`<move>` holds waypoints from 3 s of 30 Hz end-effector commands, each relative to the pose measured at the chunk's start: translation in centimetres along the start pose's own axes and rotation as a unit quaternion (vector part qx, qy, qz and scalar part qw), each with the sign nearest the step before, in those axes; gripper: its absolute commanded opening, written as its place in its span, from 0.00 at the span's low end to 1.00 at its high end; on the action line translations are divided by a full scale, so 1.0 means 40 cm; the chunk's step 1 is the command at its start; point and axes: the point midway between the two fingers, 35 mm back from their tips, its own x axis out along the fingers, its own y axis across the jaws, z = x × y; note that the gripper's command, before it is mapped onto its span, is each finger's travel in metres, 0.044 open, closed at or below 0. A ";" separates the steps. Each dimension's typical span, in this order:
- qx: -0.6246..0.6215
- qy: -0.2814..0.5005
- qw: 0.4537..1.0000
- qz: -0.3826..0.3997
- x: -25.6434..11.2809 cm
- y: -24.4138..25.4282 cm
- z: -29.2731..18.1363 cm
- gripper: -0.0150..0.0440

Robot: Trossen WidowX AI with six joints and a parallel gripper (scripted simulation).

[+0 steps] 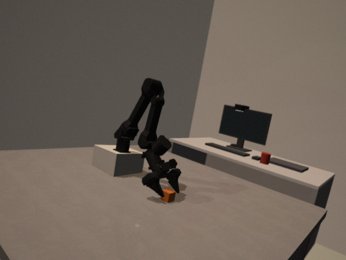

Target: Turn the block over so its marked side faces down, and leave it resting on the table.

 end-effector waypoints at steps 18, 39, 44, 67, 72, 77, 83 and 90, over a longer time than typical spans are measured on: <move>-0.006 0.154 0.988 0.000 -0.165 0.008 0.088 1.00; -0.006 0.406 0.914 -0.002 -0.127 0.004 0.191 1.00; -0.006 0.406 0.914 -0.002 -0.086 0.004 0.146 1.00; -0.006 0.406 0.914 -0.002 -0.011 0.003 0.063 1.00; -0.006 0.406 0.914 -0.002 0.002 0.003 0.047 1.00; -0.006 0.406 0.914 -0.002 0.011 0.003 0.036 1.00; -0.006 0.406 0.914 -0.002 0.011 0.003 0.036 0.73; -0.006 0.406 0.914 -0.002 0.011 0.003 0.036 0.52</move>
